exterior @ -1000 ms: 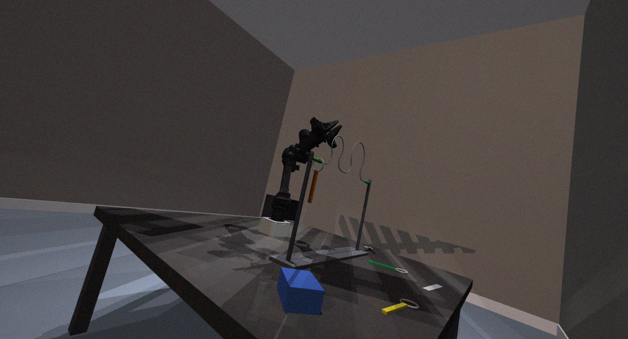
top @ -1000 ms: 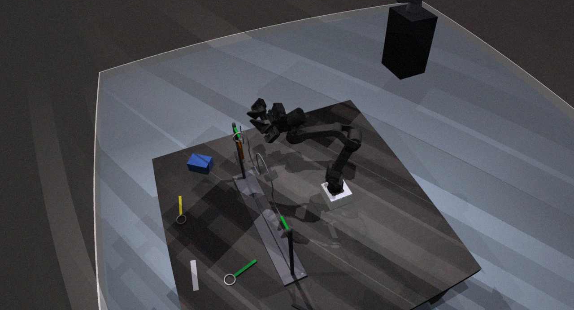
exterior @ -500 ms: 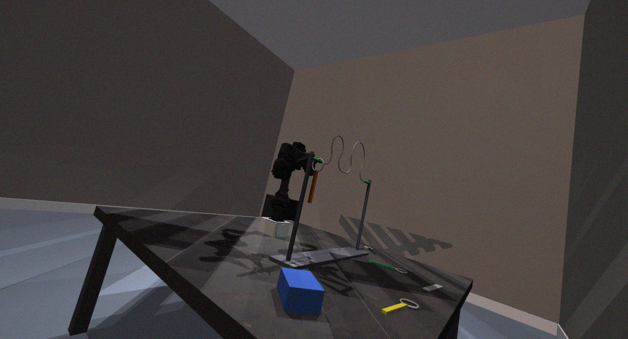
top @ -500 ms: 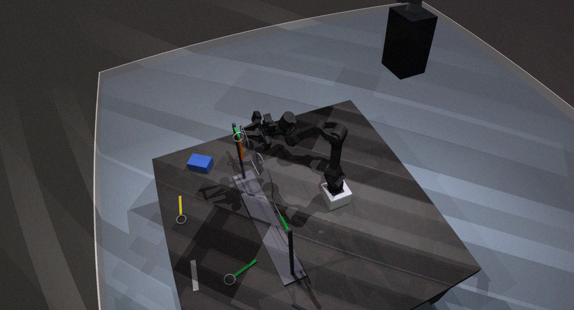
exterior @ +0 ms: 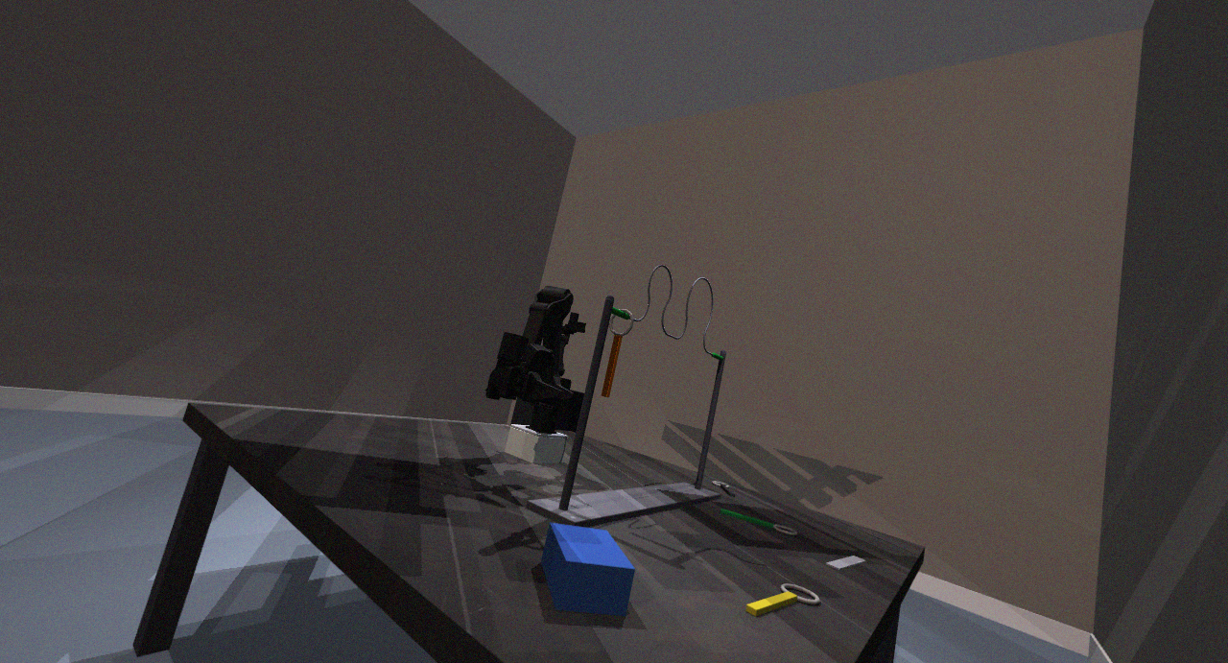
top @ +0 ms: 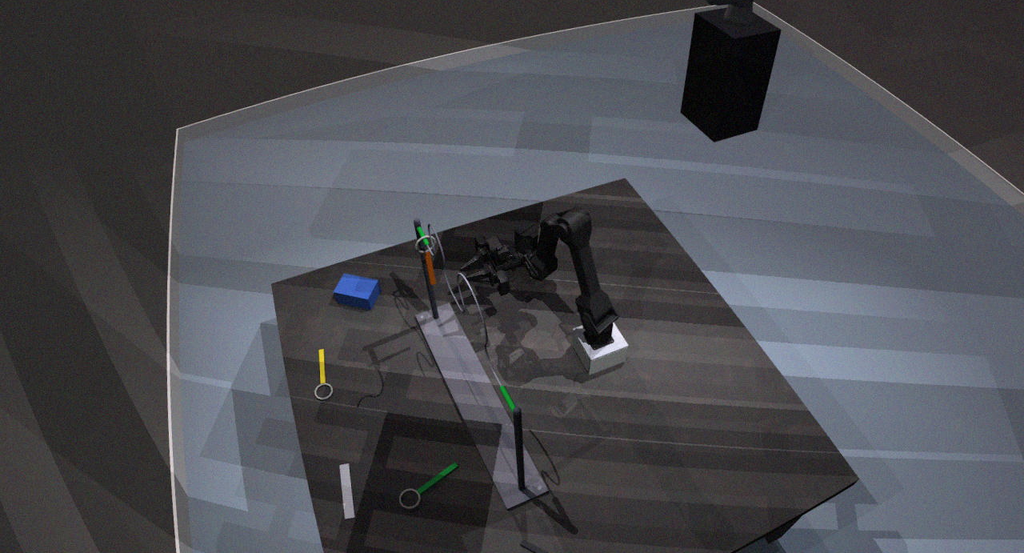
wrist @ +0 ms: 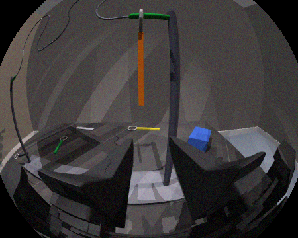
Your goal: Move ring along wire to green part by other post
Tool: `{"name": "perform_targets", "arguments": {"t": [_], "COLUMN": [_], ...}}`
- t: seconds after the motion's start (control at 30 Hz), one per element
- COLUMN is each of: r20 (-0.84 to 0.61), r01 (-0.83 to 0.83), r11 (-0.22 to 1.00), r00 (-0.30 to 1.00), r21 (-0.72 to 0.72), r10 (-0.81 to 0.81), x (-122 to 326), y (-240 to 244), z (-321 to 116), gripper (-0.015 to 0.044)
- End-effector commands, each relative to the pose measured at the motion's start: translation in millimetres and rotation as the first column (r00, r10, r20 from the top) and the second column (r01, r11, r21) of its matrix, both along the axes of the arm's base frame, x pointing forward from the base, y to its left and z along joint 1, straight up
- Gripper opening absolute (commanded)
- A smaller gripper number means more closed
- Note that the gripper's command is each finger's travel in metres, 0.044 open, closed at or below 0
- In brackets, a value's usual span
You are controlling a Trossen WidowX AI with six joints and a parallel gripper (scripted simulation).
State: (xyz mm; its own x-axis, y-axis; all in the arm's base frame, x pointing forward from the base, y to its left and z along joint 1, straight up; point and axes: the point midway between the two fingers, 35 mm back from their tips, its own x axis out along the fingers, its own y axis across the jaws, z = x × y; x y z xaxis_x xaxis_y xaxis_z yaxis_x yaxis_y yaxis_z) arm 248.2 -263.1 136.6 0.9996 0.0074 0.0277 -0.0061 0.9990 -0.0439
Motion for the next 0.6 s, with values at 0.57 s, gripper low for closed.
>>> {"name": "perform_targets", "arguments": {"t": [0.57], "r20": [-0.012], "r01": [-0.015], "r11": [1.000], "r00": [1.000], "r21": [0.016], "r10": [0.015], "x": [41], "y": [9], "z": [33], "gripper": [0.0160]}}
